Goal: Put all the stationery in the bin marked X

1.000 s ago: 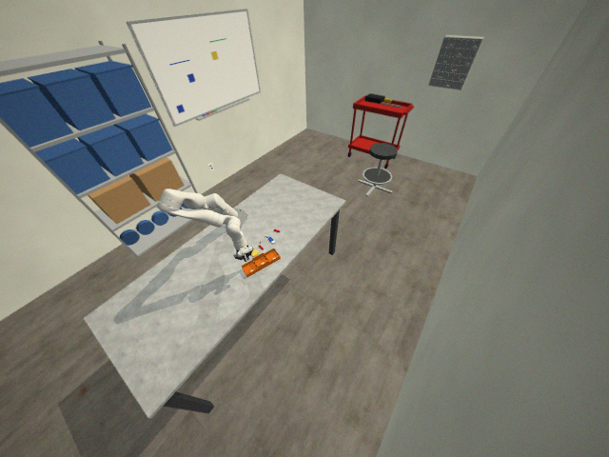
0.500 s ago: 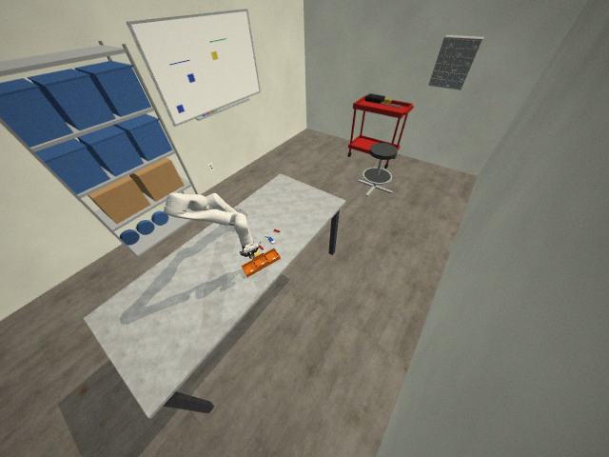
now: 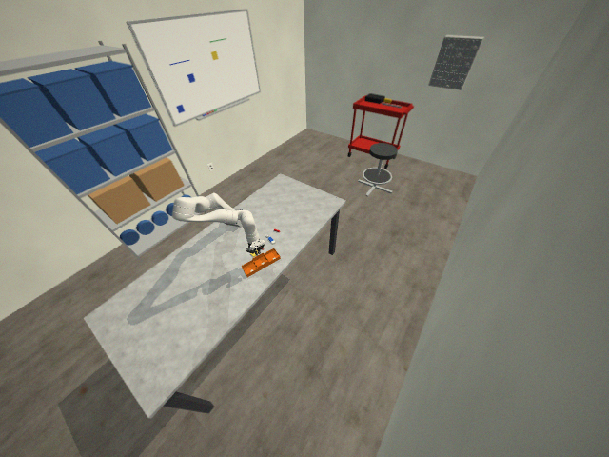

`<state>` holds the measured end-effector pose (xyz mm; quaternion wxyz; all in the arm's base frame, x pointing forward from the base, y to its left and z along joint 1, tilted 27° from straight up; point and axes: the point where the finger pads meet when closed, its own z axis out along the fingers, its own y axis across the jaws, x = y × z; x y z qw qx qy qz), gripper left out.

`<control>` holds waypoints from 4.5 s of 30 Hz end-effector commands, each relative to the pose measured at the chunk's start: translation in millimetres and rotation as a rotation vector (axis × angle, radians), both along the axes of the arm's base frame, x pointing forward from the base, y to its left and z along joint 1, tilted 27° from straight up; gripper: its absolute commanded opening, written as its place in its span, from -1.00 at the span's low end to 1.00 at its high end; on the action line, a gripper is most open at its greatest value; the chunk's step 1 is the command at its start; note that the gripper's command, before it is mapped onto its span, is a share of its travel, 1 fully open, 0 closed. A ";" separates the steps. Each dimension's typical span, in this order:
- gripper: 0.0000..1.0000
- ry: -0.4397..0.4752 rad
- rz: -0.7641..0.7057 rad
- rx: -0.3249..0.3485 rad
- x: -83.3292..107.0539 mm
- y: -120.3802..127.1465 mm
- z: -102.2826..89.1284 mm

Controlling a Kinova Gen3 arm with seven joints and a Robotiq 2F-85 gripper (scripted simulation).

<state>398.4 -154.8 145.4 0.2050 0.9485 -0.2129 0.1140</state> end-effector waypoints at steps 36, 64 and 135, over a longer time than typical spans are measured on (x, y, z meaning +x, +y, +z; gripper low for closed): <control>-0.82 0.001 0.003 0.001 5.6 -16.0 -35.5; -0.82 0.001 0.003 0.001 5.4 -15.3 -34.4; -0.82 0.001 0.003 0.001 40.8 59.5 -53.0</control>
